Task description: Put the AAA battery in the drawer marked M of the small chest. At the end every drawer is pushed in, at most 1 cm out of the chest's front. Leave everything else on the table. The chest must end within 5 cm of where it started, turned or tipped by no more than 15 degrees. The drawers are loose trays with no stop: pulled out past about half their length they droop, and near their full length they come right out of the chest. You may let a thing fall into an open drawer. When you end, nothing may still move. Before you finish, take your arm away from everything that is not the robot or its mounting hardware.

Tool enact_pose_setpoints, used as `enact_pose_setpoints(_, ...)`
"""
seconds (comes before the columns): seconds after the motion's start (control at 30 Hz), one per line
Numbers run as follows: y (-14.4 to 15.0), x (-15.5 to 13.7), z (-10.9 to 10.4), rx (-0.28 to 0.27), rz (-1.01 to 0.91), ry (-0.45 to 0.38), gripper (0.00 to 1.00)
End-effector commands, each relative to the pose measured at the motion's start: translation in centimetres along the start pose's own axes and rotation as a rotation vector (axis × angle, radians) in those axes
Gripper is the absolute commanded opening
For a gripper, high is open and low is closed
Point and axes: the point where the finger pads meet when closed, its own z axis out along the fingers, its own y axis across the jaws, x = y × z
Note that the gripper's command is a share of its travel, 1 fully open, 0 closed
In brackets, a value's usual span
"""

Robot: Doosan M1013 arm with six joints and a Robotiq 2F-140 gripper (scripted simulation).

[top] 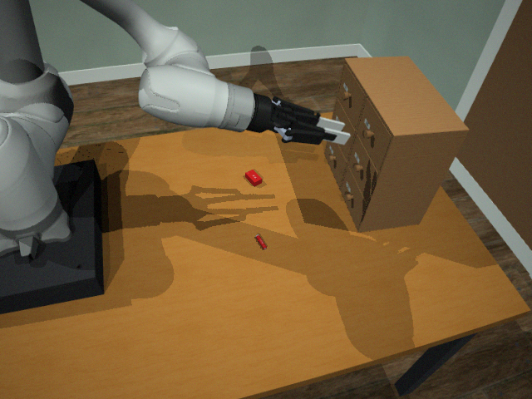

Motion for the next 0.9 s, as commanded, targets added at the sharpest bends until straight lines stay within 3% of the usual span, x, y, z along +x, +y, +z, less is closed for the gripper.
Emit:
enact_pose_setpoints(0.0, 0.0, 0.1, 1.0, 0.0, 0.0, 0.0, 0.2)
enact_pose_setpoints(0.23, 0.0, 0.2, 2.7, 0.0, 0.0, 0.0, 0.2)
enact_pose_setpoints(0.87, 0.0, 0.2, 3.1, 0.0, 0.0, 0.0, 0.2)
